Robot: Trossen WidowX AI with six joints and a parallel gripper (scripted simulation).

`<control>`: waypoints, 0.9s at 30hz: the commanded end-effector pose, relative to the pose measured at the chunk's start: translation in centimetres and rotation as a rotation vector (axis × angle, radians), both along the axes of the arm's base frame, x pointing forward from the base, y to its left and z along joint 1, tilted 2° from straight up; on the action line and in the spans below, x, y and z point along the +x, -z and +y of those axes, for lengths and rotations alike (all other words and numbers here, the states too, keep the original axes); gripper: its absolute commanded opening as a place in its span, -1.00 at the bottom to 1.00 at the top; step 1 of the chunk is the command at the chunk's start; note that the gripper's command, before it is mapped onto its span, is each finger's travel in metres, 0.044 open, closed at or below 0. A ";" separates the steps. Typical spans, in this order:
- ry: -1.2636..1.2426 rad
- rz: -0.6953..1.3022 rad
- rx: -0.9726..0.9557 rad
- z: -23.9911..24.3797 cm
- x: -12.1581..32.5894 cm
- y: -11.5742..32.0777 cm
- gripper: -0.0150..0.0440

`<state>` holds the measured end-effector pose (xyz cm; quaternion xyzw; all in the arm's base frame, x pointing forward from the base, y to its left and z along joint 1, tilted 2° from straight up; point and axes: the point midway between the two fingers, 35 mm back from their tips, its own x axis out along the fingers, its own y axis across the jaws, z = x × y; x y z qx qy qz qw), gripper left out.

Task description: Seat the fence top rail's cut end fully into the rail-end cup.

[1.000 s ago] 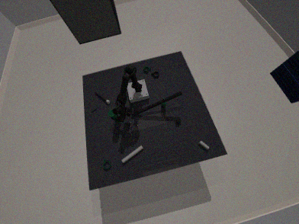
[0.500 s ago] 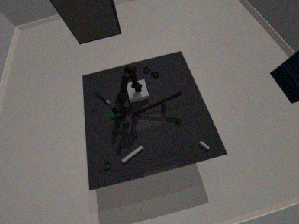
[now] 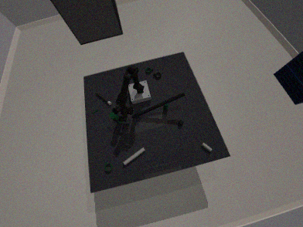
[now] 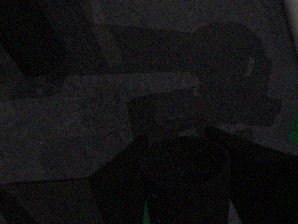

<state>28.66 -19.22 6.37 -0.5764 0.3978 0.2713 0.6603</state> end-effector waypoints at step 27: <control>-0.244 0.002 -0.018 0.1 -2.4 0.2 -0.49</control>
